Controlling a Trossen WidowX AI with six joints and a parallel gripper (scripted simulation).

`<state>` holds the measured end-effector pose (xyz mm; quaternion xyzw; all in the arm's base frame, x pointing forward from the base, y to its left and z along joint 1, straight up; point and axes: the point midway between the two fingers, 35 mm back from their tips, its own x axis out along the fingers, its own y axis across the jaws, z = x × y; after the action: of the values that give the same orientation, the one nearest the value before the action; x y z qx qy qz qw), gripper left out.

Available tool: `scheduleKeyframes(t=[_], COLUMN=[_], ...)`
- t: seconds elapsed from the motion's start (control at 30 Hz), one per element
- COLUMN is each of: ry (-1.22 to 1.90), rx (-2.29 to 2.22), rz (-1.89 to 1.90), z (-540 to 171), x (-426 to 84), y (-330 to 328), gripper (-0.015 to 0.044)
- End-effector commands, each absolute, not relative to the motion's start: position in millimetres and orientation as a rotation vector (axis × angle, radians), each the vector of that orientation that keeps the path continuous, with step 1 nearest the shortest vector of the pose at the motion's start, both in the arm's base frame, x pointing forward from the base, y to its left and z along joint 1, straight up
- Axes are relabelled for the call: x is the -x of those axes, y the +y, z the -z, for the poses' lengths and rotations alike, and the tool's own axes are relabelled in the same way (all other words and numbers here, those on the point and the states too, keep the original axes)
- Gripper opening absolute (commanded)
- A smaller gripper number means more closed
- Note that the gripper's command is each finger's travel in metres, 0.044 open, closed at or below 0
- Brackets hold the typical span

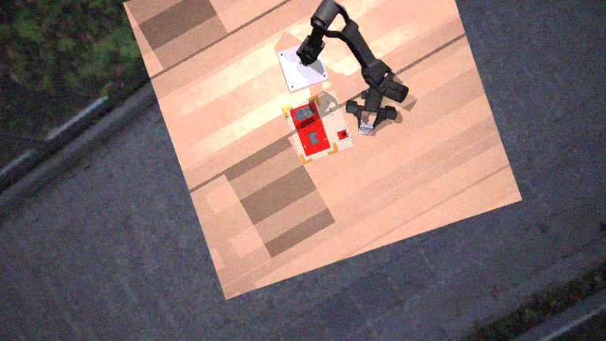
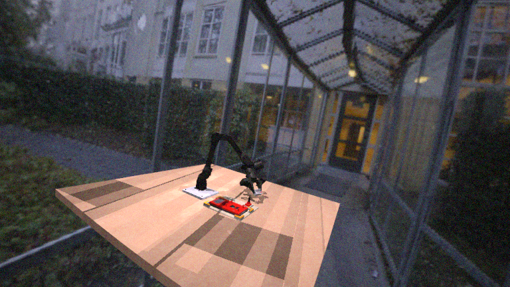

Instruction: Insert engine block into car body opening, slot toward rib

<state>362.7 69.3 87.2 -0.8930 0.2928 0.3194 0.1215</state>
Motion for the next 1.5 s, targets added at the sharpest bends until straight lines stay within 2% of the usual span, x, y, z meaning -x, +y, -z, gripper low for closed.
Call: scheduleKeyframes(t=[0.0, 1.23, 1.47], ry=[0.867, 0.867, 0.860], rx=[2.607, 2.607, 2.612], rz=[-0.934, -0.934, -0.922], z=[-78, -32, -34], x=[-362, -364, -364], y=[68, 70, 70], gripper=[0.0000, 0.0000, 0.0184])
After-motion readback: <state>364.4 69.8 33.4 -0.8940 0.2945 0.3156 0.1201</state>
